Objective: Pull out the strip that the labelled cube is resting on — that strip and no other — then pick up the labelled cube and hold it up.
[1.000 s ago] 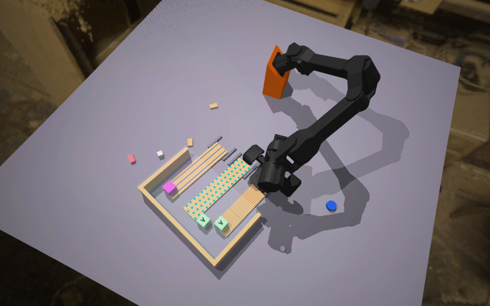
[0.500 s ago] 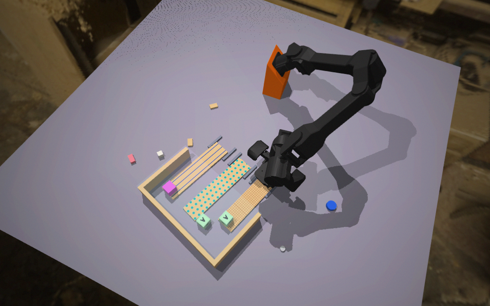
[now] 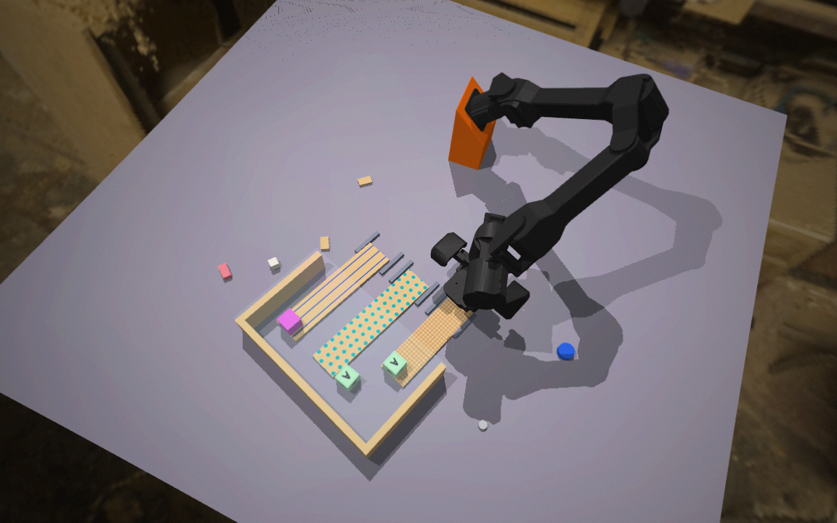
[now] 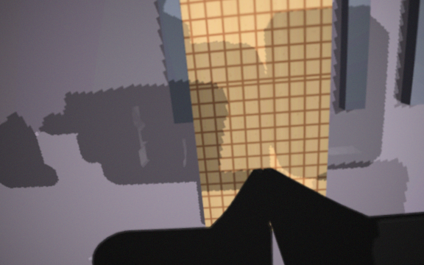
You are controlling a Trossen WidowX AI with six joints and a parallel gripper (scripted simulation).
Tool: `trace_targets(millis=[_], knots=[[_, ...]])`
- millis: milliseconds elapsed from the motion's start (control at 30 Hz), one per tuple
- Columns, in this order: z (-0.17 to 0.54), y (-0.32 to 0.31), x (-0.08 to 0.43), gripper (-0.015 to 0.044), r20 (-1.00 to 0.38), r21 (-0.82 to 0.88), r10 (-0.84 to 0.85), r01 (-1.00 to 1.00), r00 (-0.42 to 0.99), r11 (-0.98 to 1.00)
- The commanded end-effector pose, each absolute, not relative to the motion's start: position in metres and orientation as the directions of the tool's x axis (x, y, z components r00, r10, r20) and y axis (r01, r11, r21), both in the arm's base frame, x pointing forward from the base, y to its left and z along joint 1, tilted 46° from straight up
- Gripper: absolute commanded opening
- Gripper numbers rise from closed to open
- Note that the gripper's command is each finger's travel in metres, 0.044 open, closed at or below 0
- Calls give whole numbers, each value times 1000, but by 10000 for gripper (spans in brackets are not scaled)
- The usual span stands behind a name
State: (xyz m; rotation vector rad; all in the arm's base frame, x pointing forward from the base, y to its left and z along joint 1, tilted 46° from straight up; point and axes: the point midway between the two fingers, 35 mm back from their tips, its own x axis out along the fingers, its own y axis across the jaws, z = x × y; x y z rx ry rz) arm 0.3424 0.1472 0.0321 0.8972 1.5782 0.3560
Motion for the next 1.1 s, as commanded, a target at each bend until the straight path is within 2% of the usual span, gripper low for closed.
trace_targets(millis=[0, 1067], knots=[[29, 156, 329, 0, -698, 671, 716, 345, -4, 657], [41, 167, 286, 0, -698, 670, 716, 346, -5, 656]])
